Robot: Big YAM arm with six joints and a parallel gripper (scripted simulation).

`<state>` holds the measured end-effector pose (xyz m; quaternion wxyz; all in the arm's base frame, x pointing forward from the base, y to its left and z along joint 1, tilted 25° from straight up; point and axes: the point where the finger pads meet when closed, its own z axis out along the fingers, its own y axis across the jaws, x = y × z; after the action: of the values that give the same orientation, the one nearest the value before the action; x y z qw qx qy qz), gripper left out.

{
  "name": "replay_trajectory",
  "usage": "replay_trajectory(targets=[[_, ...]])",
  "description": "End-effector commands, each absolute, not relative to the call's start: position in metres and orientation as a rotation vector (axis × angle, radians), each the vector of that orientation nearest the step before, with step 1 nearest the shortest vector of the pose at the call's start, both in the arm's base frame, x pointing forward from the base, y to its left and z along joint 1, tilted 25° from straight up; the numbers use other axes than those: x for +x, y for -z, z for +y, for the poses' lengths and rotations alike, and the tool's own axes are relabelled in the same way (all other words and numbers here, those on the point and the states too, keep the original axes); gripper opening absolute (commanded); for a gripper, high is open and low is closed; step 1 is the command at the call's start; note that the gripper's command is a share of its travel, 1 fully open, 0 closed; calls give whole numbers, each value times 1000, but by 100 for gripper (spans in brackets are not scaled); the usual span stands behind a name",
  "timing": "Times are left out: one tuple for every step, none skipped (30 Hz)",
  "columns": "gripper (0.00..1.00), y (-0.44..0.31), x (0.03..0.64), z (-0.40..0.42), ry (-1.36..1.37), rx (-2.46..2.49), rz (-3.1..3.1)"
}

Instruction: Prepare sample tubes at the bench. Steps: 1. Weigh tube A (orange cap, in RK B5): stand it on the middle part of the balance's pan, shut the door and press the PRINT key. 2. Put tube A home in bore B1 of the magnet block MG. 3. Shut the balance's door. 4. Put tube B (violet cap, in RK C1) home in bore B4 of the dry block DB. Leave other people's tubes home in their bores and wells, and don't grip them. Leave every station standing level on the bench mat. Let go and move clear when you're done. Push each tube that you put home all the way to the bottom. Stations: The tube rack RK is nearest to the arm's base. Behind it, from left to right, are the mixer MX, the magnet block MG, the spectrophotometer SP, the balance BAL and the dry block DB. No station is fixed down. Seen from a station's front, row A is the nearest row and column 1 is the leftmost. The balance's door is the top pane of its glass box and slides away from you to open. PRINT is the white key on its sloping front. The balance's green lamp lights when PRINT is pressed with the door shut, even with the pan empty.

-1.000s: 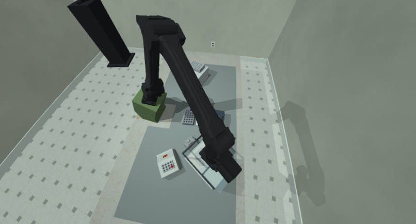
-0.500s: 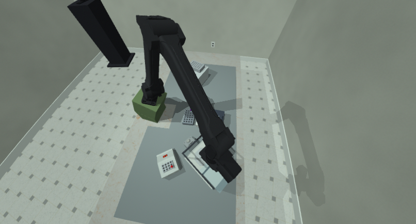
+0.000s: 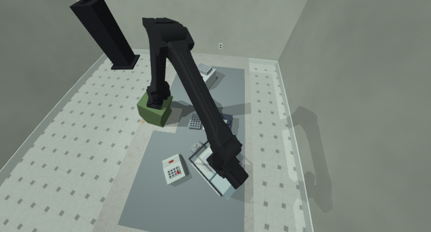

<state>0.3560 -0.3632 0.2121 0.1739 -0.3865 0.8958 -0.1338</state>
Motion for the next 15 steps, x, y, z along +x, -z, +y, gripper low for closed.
replay_trajectory(targets=[[30,-202,365,-362,374,-1100,2539],[30,-203,367,-363,382,-1101,2536],[30,-204,369,-365,388,-1101,2534],[30,-200,368,-364,381,-1101,2537],[30,-196,368,-363,374,-1101,2539],[30,-195,369,-363,374,-1101,2539],[30,-195,370,-364,378,-1101,2538],[30,-198,373,-366,391,-1101,2533],[30,-195,373,-366,389,-1100,2533],[30,-189,372,-363,375,-1101,2539],[30,-187,372,-363,374,-1101,2539],[30,-187,372,-363,374,-1101,2539],[30,-187,372,-363,374,-1101,2539],[30,-214,380,-375,454,-1101,2508],[30,-204,381,-373,430,-1102,2516]])
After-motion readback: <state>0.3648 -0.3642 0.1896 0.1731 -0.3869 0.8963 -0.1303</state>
